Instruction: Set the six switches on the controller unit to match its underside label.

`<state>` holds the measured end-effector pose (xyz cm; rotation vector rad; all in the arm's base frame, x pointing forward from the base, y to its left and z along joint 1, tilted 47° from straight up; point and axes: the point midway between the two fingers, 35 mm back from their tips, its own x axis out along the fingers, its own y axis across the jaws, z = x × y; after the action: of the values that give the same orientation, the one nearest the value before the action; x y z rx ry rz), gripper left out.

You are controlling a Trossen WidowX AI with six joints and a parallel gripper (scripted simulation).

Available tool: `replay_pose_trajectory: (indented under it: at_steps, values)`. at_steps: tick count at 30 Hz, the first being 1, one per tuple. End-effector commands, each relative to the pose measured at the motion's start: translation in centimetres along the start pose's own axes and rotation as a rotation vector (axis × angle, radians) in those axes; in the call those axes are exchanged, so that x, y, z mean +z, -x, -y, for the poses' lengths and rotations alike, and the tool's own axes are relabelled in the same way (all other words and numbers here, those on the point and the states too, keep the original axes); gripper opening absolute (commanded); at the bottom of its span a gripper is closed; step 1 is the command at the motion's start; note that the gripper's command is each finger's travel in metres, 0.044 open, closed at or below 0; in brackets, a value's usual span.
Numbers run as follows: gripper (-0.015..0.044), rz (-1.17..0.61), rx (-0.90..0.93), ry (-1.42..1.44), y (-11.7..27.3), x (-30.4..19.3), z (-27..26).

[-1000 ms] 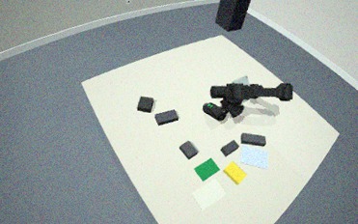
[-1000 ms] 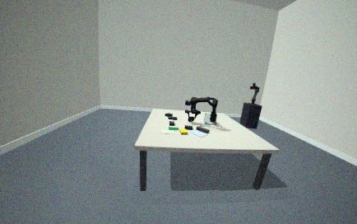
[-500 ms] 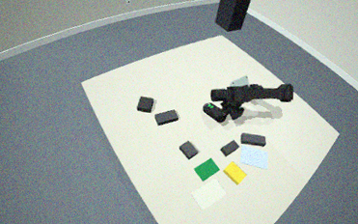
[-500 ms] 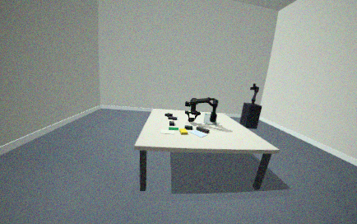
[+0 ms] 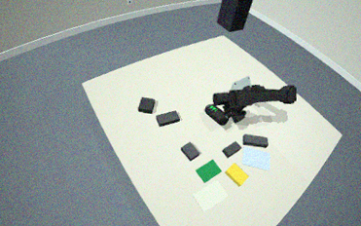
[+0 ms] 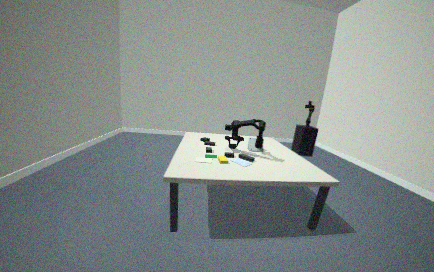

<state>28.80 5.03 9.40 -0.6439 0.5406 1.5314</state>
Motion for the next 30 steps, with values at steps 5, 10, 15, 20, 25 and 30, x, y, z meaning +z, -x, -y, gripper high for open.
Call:
replay_pose_trajectory:
  at_steps: [5, 10, 15, 20, 25, 30]
  values:
    - [0.0338, 0.000, 0.003, -0.011, -0.6, 0.1, -0.2]
    - [0.0338, 0.000, 0.003, -0.011, -0.9, 0.3, -0.2]
    - [0.0338, 0.000, 0.003, -0.011, -1.3, 0.4, -0.2]
    - [0.0338, 0.000, 0.003, -0.011, -1.6, 0.6, -0.2]
    - [0.0338, 0.000, 0.003, -0.011, -2.0, 0.7, -0.2]
    - [0.0338, 0.001, 0.003, -0.011, -2.4, 0.8, -0.2]
